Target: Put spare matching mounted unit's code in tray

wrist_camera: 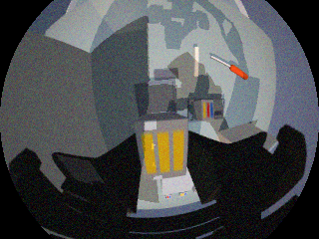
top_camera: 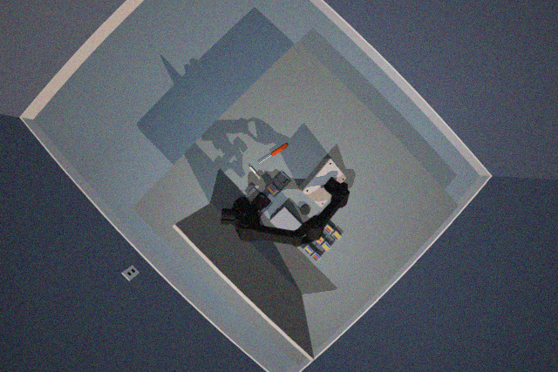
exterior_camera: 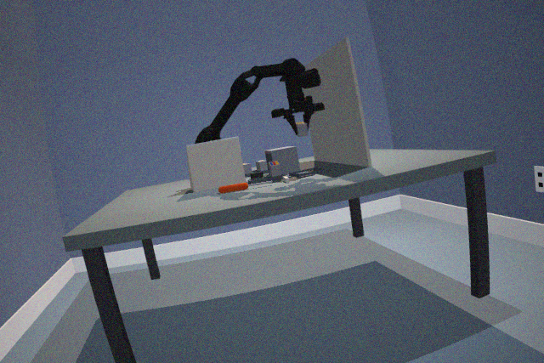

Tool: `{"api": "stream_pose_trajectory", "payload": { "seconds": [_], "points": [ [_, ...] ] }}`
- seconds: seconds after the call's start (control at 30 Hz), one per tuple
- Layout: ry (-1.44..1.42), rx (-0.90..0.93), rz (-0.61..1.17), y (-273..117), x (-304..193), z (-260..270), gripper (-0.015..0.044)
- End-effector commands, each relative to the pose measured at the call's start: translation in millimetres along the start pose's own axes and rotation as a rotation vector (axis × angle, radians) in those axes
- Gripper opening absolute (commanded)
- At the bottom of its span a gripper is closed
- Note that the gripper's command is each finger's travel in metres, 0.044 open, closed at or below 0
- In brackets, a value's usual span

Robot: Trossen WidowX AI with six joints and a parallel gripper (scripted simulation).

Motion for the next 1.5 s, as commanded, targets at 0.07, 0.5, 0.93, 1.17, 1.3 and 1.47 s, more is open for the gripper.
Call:
{"api": "stream_pose_trajectory", "payload": {
  "seconds": [0.07,0.5,0.93,1.17,1.3,1.47],
  "points": [
    [0.005,0.000,0.005,6,1,0,0.0000],
    [0.005,0.000,0.005,17,1,1,0.0000],
    [0.005,0.001,0.005,28,1,2,0.0000],
    [0.005,0.001,0.005,33,2,3,0.0000],
    [0.005,0.001,0.005,37,2,3,0.0000],
    [0.005,0.001,0.006,41,2,3,0.0000]
  ]
}}
Point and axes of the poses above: the point midway between the two fingers, 35 mm back from their tips, its own y axis out along the fingers, its own z axis across the jaws, x = y × z, the point moved 8 cm from there along -y, back along the fingers, and after that the axes turned 7 degrees about y, right-handed, at the moved point
